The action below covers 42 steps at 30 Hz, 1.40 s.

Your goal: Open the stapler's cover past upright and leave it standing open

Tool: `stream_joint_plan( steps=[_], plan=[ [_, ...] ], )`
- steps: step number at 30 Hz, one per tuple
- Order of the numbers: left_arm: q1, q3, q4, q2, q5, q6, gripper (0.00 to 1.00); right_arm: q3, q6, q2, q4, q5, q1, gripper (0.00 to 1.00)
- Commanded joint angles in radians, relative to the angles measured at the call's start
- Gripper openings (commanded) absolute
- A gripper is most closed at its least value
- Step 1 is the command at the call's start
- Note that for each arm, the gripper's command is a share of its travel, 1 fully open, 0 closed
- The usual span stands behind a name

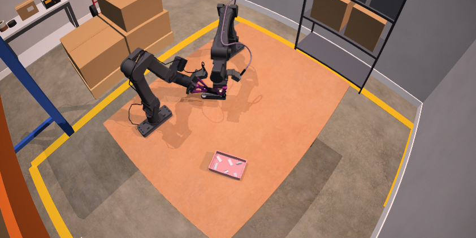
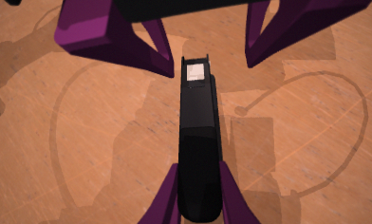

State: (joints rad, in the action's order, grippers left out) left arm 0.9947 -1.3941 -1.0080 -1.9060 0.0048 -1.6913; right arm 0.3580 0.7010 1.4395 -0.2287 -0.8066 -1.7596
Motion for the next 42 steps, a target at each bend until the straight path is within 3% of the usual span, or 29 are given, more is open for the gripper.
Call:
stream_joint_plan(
  steps=[1, 13, 42],
  plan=[
    [-0.005, -0.093, -0.138, 0.049, -0.013, -0.004, 0.55, 0.021, 0.002, -0.008, 0.032, 0.007, 0.009, 0.17],
    [-0.001, -0.081, -0.105, 0.029, -0.006, 0.043, 0.55, 0.021, 0.002, -0.008, 0.032, 0.007, 0.009, 0.17],
    [-0.538, 0.125, 0.512, 0.492, -0.049, 1.010, 0.55, 0.021, 0.002, -0.008, 0.032, 0.007, 0.009, 0.17]
  ],
)
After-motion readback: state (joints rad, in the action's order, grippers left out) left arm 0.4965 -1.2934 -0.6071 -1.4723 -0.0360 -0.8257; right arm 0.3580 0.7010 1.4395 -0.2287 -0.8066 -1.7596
